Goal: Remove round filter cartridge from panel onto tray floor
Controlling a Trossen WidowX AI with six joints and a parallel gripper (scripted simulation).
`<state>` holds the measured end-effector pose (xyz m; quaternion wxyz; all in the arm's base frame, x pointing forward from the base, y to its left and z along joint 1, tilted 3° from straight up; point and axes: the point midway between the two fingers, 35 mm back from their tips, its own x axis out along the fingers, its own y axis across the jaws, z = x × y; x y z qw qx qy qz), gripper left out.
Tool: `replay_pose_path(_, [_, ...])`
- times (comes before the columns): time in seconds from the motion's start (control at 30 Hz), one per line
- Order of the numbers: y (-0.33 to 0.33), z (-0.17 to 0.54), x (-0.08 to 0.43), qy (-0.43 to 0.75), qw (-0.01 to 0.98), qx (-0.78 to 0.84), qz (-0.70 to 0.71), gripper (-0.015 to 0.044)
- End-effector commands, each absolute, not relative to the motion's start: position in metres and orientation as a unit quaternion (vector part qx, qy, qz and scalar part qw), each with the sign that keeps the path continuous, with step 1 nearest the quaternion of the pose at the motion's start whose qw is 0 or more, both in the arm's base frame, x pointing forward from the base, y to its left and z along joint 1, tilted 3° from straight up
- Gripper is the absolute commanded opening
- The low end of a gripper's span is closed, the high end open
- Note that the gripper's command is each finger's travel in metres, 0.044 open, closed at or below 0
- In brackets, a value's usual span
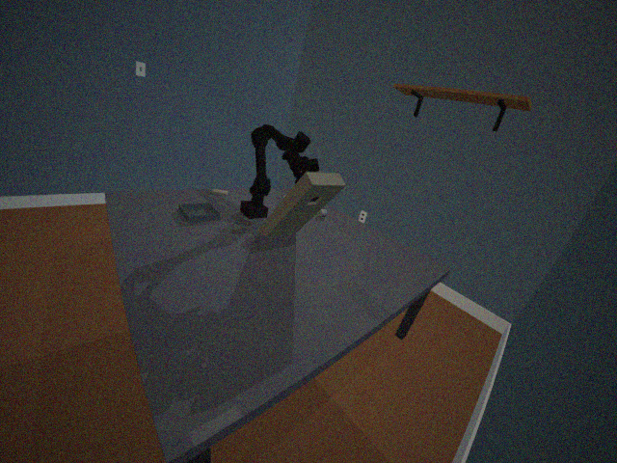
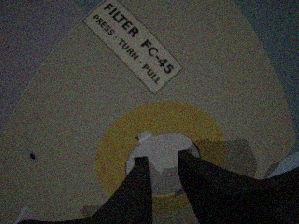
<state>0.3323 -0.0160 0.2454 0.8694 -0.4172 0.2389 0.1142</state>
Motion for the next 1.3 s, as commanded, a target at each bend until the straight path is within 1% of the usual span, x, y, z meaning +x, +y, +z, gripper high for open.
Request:
replay_pose_path(0.0, [-0.0173,0.2414,0.3386,0.249,0.897,-0.353,0.095,0.0])
replay_pose_path(0.3, [-0.0173,0.241,0.3391,0.26,0.941,-0.21,0.055,0.0])
replay_pose_path(0.57, [-0.0173,0.241,0.3392,0.266,0.961,-0.077,0.018,0.0])
replay_pose_path(0.83, [-0.0173,0.2411,0.3391,0.266,0.962,0.058,-0.019,0.0])
replay_pose_path(1.13, [-0.0173,0.2412,0.3389,0.259,0.942,0.206,-0.06,0.0])
replay_pose_path(1.27, [-0.0173,0.2409,0.3394,0.262,0.949,0.168,-0.049,0.0])
